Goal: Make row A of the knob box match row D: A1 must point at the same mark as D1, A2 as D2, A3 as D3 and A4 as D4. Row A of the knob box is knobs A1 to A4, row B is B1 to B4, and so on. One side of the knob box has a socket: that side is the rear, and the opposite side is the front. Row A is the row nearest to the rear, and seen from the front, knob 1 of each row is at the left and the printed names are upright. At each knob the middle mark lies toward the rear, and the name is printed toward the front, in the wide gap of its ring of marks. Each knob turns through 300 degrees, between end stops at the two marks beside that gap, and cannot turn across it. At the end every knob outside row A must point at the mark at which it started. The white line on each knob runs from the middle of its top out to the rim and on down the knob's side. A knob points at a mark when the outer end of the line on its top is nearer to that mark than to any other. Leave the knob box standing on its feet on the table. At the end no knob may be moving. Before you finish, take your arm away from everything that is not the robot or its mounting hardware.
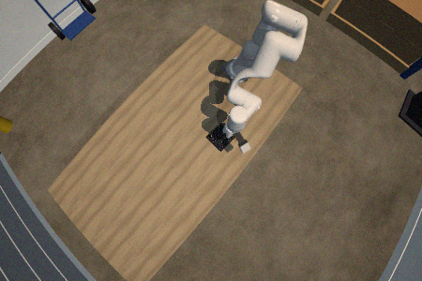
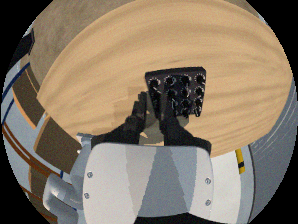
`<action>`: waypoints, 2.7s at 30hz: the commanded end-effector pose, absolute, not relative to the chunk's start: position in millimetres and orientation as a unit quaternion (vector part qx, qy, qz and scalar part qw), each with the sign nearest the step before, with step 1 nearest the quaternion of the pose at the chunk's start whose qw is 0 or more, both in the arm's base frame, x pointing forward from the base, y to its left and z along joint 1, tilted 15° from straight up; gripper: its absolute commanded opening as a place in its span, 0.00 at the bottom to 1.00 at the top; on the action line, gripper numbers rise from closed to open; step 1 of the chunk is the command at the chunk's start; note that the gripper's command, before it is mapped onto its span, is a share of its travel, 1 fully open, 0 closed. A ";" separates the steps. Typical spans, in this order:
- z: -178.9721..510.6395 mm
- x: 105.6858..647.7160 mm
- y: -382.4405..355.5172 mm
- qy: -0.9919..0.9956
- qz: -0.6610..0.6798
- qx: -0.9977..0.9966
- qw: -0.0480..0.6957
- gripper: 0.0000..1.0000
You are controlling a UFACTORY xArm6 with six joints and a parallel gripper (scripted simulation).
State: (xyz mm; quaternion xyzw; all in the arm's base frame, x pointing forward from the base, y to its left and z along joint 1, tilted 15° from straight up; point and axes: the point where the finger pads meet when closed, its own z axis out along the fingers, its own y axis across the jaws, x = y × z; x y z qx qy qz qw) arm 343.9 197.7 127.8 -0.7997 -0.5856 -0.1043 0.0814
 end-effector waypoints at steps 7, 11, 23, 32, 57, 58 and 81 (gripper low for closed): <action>115.5 345.9 201.7 -0.586 -0.106 -0.800 0.081 0.19; 113.1 346.0 202.4 -0.586 -0.106 -0.800 0.081 0.19; 103.5 346.7 205.0 -0.586 -0.106 -0.800 0.081 0.19; 102.1 346.8 205.4 -0.586 -0.106 -0.800 0.081 0.19; 102.1 346.8 205.4 -0.586 -0.106 -0.800 0.081 0.19; 102.1 346.8 205.4 -0.586 -0.106 -0.800 0.081 0.19; 99.5 347.0 206.0 -0.586 -0.106 -0.800 0.081 0.19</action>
